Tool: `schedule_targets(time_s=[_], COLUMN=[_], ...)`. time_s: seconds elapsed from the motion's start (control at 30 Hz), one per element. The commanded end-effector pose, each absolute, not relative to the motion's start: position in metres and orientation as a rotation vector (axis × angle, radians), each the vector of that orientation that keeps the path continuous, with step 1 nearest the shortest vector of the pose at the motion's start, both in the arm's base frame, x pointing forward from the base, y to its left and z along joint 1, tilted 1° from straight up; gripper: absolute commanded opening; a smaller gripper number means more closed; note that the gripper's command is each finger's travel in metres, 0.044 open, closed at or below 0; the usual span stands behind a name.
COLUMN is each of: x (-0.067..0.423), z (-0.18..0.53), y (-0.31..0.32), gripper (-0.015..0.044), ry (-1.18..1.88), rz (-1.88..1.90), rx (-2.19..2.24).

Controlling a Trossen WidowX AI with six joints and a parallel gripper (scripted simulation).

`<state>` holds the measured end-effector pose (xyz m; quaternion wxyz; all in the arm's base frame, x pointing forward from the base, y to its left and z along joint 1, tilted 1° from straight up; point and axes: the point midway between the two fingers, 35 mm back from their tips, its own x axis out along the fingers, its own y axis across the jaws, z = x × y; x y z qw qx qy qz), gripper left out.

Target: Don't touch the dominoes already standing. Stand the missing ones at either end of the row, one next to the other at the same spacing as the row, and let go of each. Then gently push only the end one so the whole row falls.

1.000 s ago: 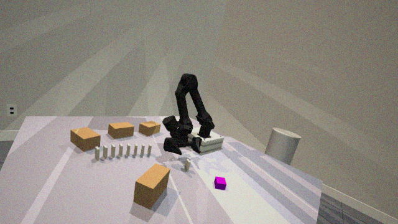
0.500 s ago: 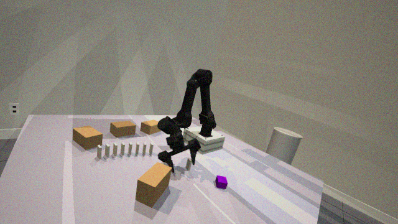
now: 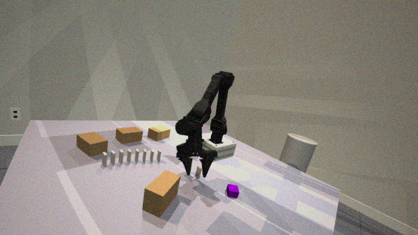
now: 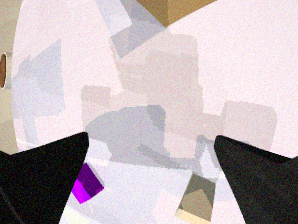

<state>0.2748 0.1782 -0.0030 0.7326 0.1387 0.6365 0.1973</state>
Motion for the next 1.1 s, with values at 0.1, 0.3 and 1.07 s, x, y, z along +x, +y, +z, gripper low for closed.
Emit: schedule_targets(time_s=[0.1, 0.3, 1.07], x=[0.227, 0.227, 0.229], z=[0.061, 0.061, -0.01], y=[0.153, 0.153, 0.154], gripper=[0.044, 0.044, 0.044], ry=[1.524, 1.524, 1.524], rz=[-0.129, -0.129, -0.129], rx=[0.148, 0.148, 0.148])
